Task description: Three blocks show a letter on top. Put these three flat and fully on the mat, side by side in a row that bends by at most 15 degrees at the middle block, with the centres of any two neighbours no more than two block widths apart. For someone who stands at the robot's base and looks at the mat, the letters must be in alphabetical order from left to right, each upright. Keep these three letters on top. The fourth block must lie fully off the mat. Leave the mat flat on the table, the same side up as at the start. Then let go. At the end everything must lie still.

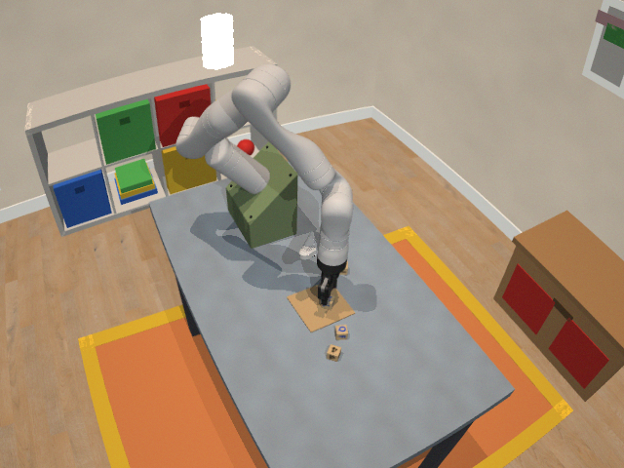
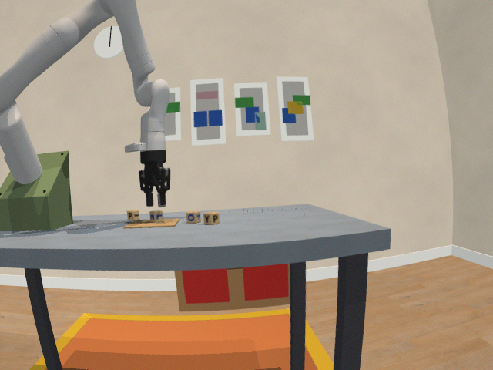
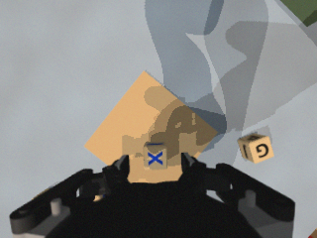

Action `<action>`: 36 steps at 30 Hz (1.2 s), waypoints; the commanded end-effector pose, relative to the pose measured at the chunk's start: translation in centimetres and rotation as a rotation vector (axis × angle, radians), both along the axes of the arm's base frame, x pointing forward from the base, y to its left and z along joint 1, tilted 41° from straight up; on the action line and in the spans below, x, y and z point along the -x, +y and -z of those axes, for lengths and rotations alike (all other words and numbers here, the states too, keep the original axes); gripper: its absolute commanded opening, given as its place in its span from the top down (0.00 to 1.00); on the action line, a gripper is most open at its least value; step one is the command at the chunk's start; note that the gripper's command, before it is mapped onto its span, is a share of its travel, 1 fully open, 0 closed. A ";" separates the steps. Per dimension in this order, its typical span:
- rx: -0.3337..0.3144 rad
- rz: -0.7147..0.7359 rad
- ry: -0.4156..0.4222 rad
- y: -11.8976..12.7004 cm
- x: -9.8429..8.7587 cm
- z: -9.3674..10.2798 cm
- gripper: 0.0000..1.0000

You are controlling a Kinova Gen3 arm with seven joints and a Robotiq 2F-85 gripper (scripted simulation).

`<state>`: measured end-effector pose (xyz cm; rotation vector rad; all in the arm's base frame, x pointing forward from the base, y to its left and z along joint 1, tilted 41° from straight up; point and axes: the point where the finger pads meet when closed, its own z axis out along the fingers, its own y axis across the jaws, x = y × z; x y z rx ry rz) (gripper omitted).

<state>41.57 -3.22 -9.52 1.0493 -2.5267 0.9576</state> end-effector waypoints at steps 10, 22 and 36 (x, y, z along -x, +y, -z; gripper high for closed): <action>-0.001 -0.001 -0.001 0.0 -0.1 0.1 0.33; -0.001 -0.001 -0.001 -1.4 -0.1 1.7 0.33; -0.001 -0.001 -0.001 -2.4 -0.2 2.8 0.33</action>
